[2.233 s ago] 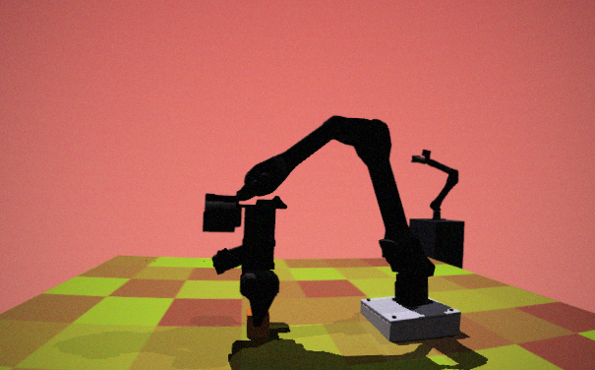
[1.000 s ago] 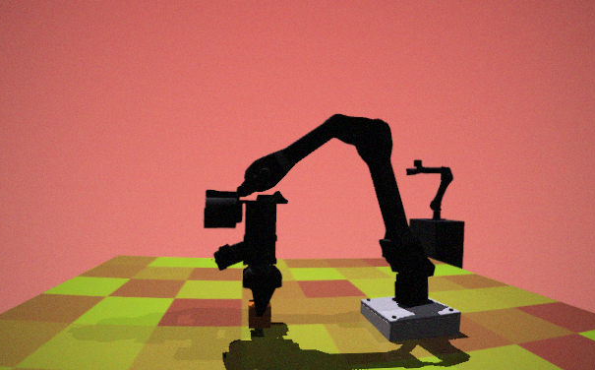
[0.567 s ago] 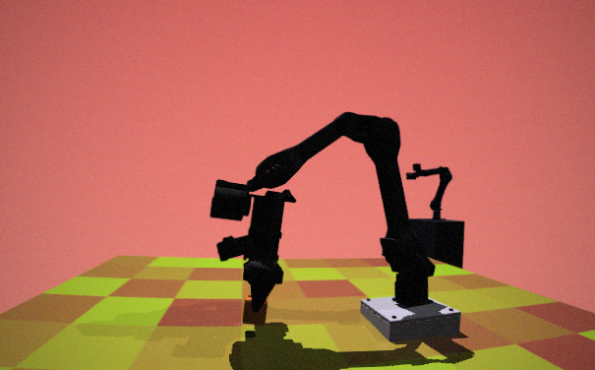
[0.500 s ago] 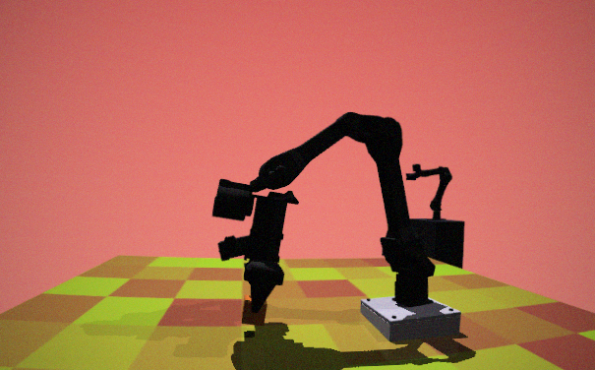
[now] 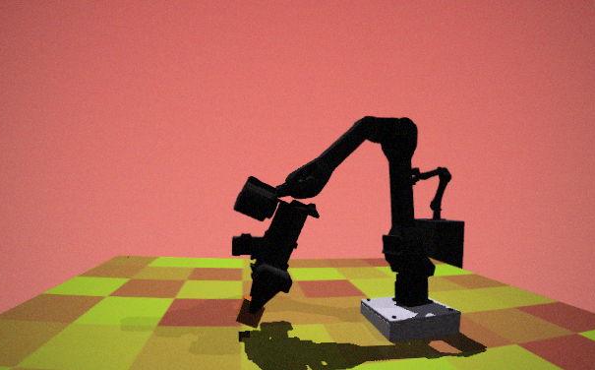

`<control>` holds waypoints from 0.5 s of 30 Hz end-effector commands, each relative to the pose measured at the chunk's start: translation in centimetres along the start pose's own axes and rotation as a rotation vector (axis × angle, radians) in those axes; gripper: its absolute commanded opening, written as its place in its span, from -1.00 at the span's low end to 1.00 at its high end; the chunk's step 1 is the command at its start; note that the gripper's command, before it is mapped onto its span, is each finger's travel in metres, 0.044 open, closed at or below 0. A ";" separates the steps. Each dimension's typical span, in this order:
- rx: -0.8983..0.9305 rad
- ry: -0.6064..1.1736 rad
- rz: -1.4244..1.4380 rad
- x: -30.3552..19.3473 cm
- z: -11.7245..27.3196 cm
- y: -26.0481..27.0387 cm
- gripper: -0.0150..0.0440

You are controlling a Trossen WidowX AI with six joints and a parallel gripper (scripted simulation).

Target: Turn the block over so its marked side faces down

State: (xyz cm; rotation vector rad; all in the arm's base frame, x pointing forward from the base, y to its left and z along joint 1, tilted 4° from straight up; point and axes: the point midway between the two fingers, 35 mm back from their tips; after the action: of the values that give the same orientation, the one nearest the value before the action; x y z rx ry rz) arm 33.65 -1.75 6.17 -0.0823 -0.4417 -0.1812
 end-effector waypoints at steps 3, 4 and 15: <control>-0.001 -0.102 0.004 -0.4 0.1 -0.1 -0.49; -0.001 -0.118 0.004 -0.4 0.1 -0.2 -0.49; 0.004 -0.207 0.005 -0.3 -1.0 0.0 -0.49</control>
State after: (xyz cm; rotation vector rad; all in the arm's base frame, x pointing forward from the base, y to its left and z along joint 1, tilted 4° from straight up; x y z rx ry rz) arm 33.70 -1.75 5.94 -0.0894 -0.6200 -0.1754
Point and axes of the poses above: the point midway between the two fingers, 35 mm back from their tips, its own z axis back along the fingers, its own y axis across the jaws, x = y × z, and after that the axes turned 2 degrees about -z, right-handed
